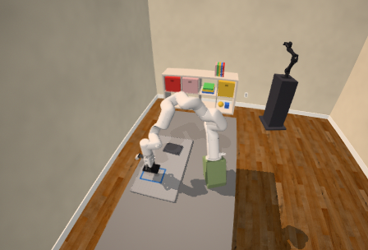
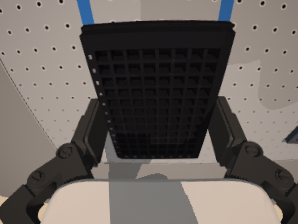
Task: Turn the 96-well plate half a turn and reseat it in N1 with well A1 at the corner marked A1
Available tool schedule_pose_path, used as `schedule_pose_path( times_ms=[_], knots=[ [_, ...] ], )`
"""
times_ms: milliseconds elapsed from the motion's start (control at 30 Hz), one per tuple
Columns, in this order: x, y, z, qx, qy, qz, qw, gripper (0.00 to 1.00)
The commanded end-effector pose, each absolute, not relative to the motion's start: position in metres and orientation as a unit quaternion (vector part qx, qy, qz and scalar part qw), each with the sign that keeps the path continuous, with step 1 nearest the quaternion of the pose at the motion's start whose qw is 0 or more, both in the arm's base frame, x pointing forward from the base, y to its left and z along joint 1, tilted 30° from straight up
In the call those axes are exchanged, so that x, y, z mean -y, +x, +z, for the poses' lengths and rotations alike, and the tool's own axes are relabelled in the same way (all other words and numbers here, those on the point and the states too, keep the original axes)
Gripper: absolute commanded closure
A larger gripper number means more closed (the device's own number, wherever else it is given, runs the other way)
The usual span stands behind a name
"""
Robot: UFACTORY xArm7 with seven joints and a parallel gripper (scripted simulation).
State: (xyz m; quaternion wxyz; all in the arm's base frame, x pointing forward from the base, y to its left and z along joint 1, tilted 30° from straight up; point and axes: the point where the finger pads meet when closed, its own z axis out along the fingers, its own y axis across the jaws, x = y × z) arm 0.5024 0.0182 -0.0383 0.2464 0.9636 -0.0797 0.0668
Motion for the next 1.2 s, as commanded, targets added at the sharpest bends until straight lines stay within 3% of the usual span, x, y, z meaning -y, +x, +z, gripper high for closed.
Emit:
schedule_pose_path(
  times_ms=[0,1167],
  knots=[
    [-0.020,0.504,-0.037,0.079,0.964,0.069,0.245,1.00],
    [0.050,0.463,0.001,-0.348,0.902,-0.045,0.251,1.00]
  ],
)
